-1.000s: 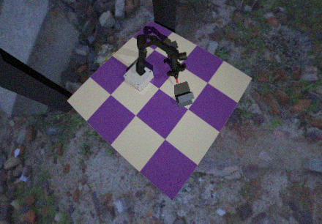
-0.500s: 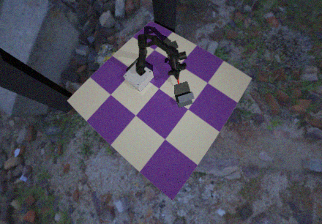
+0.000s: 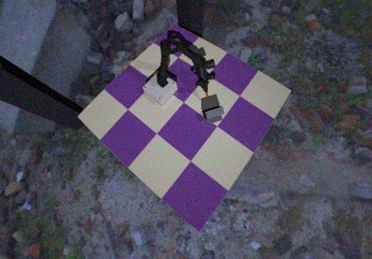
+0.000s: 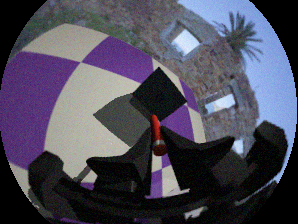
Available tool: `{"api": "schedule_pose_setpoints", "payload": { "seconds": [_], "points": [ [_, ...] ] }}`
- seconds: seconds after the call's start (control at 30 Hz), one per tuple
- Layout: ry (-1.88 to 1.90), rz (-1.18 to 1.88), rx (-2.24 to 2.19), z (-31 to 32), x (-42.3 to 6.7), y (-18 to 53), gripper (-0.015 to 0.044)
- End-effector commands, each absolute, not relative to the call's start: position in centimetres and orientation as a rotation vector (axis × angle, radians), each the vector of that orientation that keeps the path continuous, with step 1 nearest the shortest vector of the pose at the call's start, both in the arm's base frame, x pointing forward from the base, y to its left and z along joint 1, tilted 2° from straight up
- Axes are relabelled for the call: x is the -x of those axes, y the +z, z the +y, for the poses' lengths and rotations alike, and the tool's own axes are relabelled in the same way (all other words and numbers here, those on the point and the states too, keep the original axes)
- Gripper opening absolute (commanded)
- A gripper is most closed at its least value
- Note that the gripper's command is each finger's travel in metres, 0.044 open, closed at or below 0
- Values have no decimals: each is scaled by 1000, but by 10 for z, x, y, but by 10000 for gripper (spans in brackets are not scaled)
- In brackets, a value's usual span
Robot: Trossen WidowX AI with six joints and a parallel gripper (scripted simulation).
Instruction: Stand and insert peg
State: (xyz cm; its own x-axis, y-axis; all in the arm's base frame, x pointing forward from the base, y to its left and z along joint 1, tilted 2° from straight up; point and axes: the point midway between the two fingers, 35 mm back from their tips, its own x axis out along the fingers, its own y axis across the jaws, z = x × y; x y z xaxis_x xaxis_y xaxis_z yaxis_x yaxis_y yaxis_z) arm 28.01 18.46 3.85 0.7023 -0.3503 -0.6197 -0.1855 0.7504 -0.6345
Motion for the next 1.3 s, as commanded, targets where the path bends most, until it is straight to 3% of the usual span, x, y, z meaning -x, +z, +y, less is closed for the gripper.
{"api": "schedule_pose_setpoints", "payload": {
  "seconds": [0.0, 1.27],
  "points": [
    [-107, 787, 759, 184, -283, 39, 0],
    [-136, 684, 865, 169, -321, 28, 0]
  ]
}}
